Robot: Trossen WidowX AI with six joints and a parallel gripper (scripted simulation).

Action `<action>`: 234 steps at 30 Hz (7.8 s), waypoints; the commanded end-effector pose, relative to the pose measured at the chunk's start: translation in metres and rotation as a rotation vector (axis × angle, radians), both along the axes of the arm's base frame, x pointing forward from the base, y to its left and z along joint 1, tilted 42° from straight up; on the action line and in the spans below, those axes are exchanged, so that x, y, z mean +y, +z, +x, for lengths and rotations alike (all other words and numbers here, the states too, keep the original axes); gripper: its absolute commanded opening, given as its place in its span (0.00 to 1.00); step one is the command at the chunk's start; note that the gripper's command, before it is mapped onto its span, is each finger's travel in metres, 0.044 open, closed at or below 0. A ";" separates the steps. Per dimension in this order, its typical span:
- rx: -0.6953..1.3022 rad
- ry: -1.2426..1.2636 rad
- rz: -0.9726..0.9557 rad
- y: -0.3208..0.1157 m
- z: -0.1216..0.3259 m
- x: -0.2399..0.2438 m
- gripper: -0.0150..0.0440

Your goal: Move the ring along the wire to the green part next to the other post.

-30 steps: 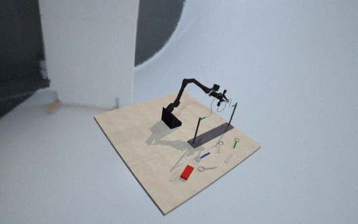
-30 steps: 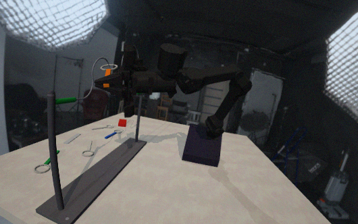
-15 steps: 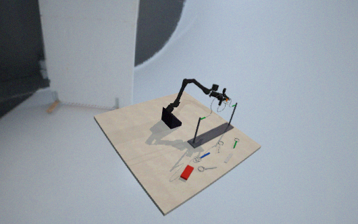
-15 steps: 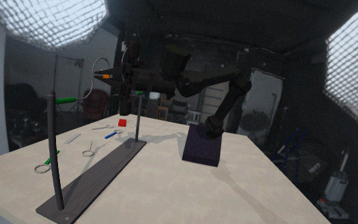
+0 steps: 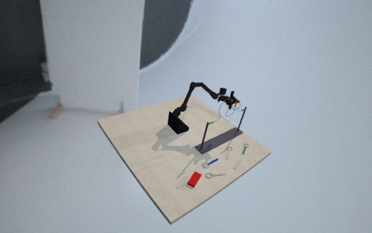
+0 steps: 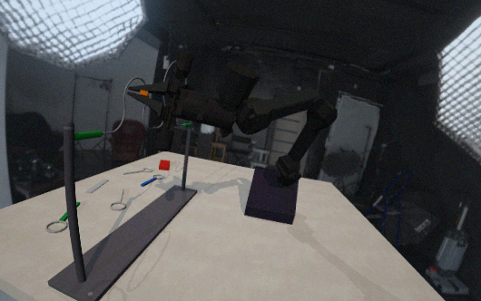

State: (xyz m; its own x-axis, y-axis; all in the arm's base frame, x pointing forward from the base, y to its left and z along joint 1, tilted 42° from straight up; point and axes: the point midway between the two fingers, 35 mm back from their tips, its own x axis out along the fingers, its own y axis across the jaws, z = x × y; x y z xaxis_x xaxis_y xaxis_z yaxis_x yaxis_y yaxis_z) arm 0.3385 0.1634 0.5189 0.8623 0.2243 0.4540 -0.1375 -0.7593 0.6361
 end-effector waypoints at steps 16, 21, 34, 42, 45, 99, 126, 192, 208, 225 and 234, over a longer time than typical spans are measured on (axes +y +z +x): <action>0.002 0.003 0.055 -0.008 0.002 0.012 0.00; 0.006 -0.001 -0.013 -0.016 0.003 0.022 0.00; 0.017 -0.013 -0.212 -0.039 0.006 0.043 0.00; 0.026 -0.023 -0.375 -0.060 0.008 0.056 0.00; 0.030 -0.027 -0.440 -0.069 0.009 0.060 0.00; 0.094 -0.091 -1.581 -0.236 0.016 0.027 0.00; 0.093 -0.100 -1.699 -0.264 0.016 -0.002 0.00; 0.119 -0.131 -3.034 -0.275 0.005 -0.196 0.00; 0.133 -0.129 -3.364 -0.239 0.001 -0.229 0.00; 0.148 -0.124 -3.652 -0.199 -0.002 -0.247 0.00; 0.155 -0.121 -3.783 -0.177 -0.003 -0.252 0.00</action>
